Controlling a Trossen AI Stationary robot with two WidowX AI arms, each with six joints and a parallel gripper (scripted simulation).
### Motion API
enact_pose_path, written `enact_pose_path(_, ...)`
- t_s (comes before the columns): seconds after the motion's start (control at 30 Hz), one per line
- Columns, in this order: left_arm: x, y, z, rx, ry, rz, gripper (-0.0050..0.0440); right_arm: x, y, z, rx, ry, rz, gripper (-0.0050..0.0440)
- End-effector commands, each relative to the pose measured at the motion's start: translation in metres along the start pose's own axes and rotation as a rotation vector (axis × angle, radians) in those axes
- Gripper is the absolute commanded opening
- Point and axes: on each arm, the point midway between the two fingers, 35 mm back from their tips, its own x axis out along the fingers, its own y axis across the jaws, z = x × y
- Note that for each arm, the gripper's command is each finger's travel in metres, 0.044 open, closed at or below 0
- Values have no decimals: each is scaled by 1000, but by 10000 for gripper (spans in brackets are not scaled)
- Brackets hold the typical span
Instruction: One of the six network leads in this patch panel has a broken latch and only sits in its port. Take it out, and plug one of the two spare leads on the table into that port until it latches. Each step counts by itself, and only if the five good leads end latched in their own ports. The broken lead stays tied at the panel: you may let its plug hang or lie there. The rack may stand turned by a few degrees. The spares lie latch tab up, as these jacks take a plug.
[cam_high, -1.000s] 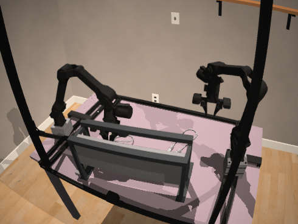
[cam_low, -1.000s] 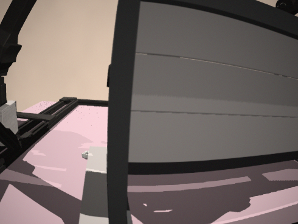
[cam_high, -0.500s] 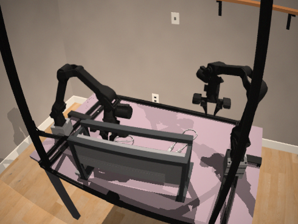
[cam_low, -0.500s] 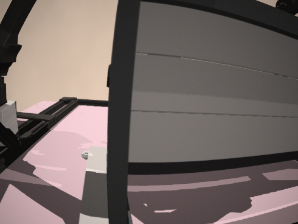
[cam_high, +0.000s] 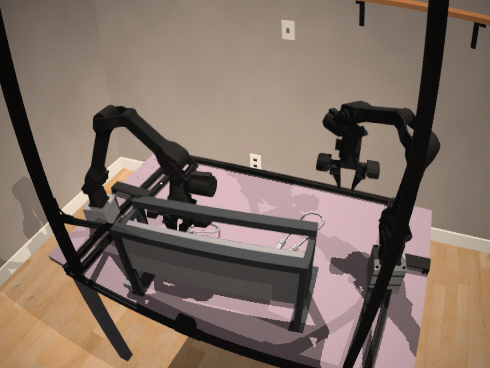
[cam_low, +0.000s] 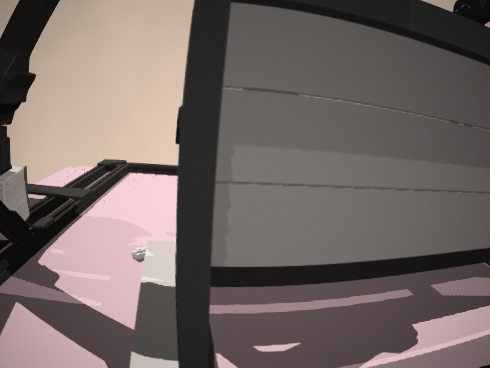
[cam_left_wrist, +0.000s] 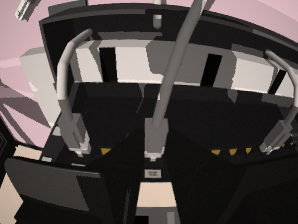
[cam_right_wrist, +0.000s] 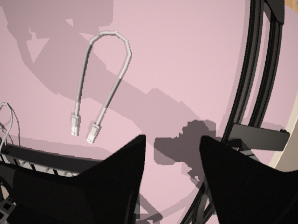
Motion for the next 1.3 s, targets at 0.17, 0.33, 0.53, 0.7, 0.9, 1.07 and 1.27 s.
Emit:
enact_pose_path(0.17, 3, 0, -12, 20, 27, 0, 54, 0, 0, 0, 0, 0, 0, 176)
enact_pose_path(0.33, 0, 0, 0, 0, 0, 0, 176, 0, 0, 0, 0, 0, 0, 176)
enact_pose_path(0.53, 0, 0, 0, 0, 0, 0, 176, 0, 0, 0, 0, 0, 0, 176)
enact_pose_path(0.7, 0, 0, 0, 0, 0, 0, 176, 0, 0, 0, 0, 0, 0, 176)
enact_pose_path(0.9, 0, 0, -1, 1, 5, -1, 176, 0, 0, 0, 0, 0, 0, 176)
enact_pose_path(1.07, 0, 0, -1, 1, 5, -1, 176, 0, 0, 0, 0, 0, 0, 176)
enact_pose_path(1.27, 0, 0, -1, 1, 5, -1, 176, 0, 0, 0, 0, 0, 0, 176)
